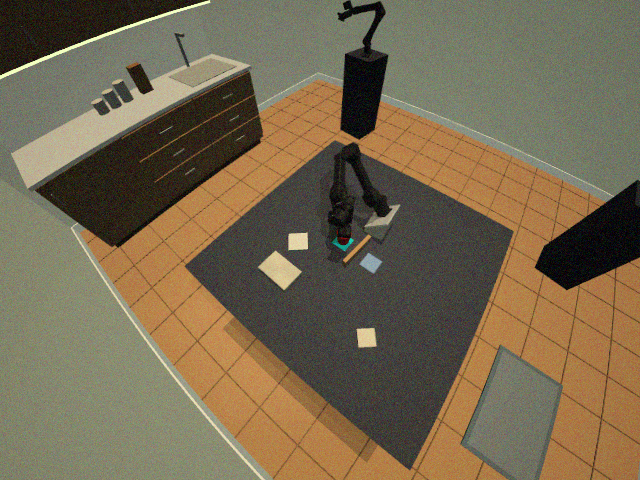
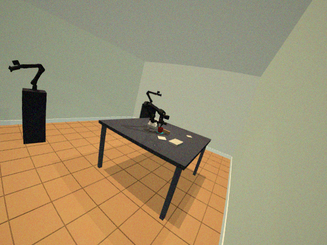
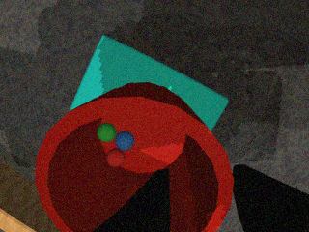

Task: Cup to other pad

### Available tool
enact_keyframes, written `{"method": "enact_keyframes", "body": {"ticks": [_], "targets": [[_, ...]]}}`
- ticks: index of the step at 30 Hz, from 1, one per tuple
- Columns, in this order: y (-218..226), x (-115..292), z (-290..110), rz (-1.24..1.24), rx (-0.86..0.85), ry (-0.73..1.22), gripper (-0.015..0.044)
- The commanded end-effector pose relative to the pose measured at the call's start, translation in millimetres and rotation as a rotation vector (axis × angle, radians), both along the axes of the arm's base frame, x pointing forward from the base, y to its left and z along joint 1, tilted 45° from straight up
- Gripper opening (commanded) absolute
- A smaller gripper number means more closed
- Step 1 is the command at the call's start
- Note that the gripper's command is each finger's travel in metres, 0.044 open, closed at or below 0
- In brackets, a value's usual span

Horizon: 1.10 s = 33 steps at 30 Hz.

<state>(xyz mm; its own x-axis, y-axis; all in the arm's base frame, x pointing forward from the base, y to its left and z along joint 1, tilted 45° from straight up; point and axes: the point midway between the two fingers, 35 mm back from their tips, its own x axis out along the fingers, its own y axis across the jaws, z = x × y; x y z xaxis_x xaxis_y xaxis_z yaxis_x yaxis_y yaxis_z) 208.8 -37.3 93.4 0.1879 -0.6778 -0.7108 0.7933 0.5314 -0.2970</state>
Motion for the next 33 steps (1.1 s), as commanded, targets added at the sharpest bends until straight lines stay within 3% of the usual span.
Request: {"method": "enact_keyframes", "body": {"ticks": [1,28,33], "targets": [[4.6,-0.3,3.7,-0.002,0.005,-0.004,0.0128],[22.8,-6.6,23.3,0.000,-0.001,-0.003,0.0128],[19.9,-5.9,20.4,0.003,-0.004,0.001,0.0259]]}}
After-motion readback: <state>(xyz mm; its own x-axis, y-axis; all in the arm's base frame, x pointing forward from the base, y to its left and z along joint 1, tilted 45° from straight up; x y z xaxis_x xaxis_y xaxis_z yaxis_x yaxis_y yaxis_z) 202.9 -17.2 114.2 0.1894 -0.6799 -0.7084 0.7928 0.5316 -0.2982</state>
